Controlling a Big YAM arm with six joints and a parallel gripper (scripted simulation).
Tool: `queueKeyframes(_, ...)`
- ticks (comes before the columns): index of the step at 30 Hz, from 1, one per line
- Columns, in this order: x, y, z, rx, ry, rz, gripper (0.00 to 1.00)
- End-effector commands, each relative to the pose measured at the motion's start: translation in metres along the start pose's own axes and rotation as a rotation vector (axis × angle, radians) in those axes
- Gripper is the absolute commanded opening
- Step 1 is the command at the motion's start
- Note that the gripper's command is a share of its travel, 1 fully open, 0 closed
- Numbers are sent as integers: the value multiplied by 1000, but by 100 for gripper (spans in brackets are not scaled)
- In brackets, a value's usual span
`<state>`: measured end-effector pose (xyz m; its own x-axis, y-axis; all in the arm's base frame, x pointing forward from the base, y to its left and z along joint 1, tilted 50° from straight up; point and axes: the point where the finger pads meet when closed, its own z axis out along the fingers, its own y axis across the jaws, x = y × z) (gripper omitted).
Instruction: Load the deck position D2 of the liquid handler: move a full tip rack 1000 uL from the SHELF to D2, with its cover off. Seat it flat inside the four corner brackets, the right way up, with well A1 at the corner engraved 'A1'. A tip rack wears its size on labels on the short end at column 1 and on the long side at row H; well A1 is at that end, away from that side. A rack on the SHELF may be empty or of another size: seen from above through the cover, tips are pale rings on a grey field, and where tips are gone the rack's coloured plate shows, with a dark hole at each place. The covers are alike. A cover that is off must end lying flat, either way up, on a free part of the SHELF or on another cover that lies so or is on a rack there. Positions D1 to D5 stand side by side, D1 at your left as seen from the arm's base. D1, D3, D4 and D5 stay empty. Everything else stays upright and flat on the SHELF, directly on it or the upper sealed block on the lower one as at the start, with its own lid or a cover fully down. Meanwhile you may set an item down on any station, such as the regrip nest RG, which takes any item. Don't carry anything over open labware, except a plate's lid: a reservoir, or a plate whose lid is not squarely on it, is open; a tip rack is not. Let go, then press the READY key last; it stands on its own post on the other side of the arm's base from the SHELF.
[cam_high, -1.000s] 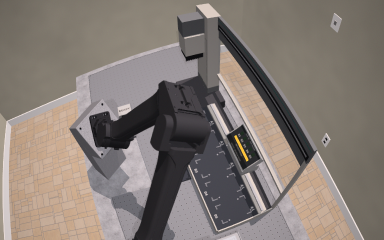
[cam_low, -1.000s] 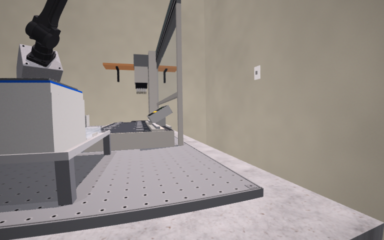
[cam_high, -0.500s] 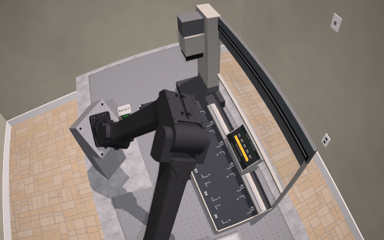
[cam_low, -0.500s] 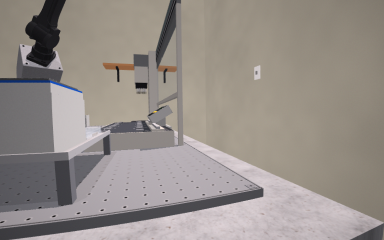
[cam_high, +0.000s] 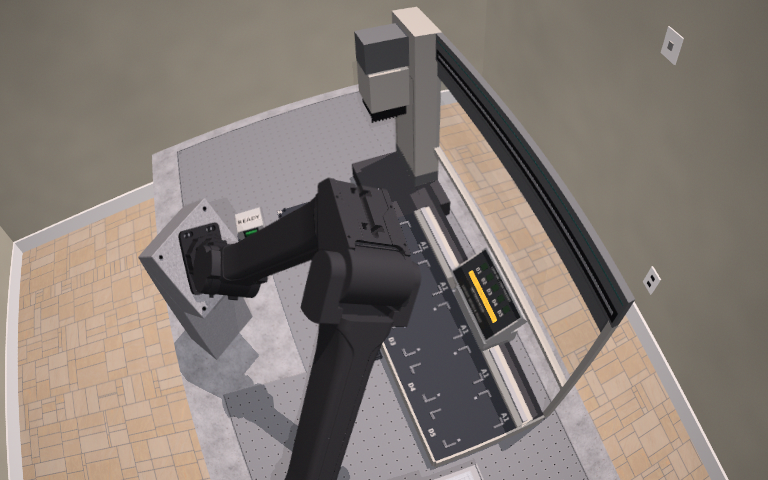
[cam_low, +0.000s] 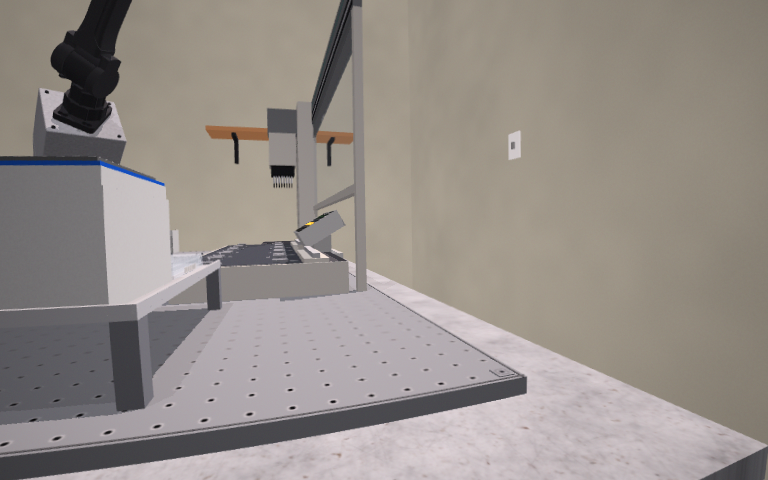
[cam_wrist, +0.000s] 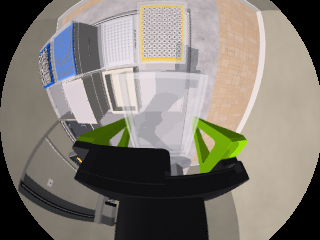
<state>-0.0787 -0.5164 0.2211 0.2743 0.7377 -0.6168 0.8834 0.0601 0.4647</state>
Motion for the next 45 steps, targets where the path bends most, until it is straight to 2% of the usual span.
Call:
queueKeyframes(1,-4,8,-5,-3,-19,-12,0)
queueKeyframes(45,-1,8,-3,-4,-12,-9,0)
